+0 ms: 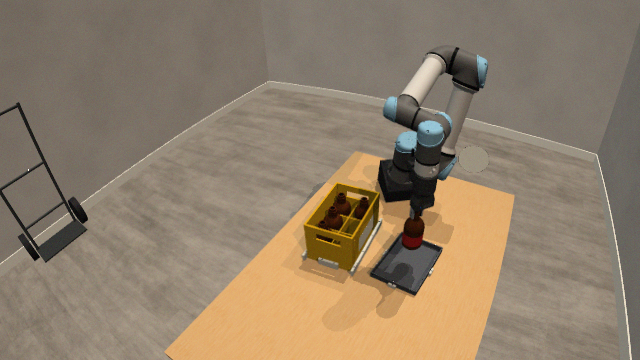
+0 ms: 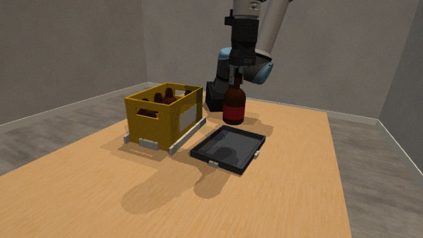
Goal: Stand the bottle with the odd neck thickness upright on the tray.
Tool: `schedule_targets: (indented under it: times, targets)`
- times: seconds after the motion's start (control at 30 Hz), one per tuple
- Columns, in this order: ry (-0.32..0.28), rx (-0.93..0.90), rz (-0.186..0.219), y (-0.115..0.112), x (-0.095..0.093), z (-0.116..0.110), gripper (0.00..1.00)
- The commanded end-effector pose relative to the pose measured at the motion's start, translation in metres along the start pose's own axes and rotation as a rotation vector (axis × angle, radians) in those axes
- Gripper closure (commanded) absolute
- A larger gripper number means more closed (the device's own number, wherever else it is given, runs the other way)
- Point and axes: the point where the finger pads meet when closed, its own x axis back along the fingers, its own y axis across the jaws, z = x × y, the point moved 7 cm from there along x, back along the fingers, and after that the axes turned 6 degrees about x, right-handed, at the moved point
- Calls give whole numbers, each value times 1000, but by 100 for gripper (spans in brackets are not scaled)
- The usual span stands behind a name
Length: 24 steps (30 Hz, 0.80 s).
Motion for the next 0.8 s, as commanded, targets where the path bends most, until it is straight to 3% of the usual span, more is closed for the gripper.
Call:
schedule_targets:
  times: [0.0,0.33,0.77]
  targets:
    - [-1,0,2,0,-15,-1,100]
    - [-1,0,2,-1,-45,-1,100]
    - [-1,0,2,-1,-68,-1,100]
